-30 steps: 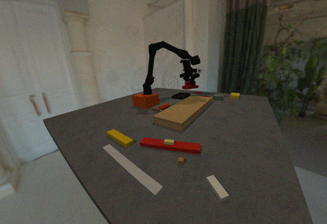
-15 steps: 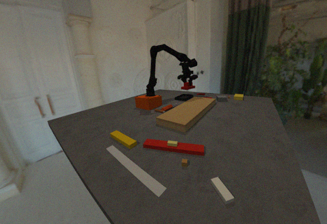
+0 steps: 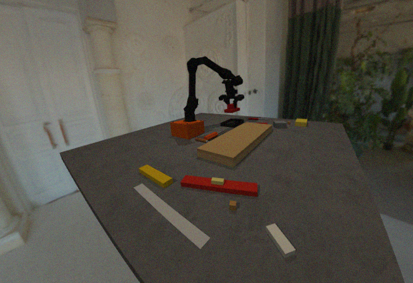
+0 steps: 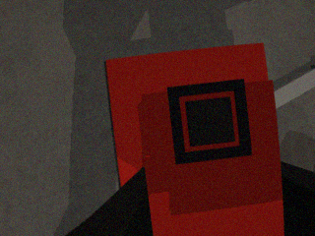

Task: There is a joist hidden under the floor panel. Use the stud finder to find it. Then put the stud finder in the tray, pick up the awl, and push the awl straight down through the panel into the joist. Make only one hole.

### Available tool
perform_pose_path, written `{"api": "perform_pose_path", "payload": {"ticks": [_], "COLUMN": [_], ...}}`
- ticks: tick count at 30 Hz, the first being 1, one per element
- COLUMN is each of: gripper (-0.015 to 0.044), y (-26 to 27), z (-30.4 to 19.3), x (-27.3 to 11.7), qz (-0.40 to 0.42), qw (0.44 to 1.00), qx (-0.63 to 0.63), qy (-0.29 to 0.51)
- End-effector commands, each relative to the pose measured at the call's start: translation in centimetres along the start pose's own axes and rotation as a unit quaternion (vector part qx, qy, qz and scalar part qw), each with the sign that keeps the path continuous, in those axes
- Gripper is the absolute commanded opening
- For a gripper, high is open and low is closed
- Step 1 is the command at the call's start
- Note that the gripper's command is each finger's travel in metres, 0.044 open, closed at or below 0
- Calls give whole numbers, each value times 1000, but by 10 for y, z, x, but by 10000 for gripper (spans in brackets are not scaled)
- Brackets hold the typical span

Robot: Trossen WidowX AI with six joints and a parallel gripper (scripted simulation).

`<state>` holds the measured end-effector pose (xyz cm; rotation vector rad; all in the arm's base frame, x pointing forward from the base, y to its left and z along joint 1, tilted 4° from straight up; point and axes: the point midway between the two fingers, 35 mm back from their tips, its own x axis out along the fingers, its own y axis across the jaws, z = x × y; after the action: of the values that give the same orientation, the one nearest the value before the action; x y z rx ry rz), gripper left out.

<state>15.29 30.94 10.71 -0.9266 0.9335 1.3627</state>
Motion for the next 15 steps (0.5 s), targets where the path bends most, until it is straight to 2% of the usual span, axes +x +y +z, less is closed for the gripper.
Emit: {"api": "perform_pose_path", "payload": {"ticks": [1, 15], "gripper": [0, 0], "y": [0, -1], "z": [0, -7], "x": [5, 35], "qz": [-3, -3], "qw": [1000, 1000], "qx": [0, 0], "qy": [-2, -2]}}
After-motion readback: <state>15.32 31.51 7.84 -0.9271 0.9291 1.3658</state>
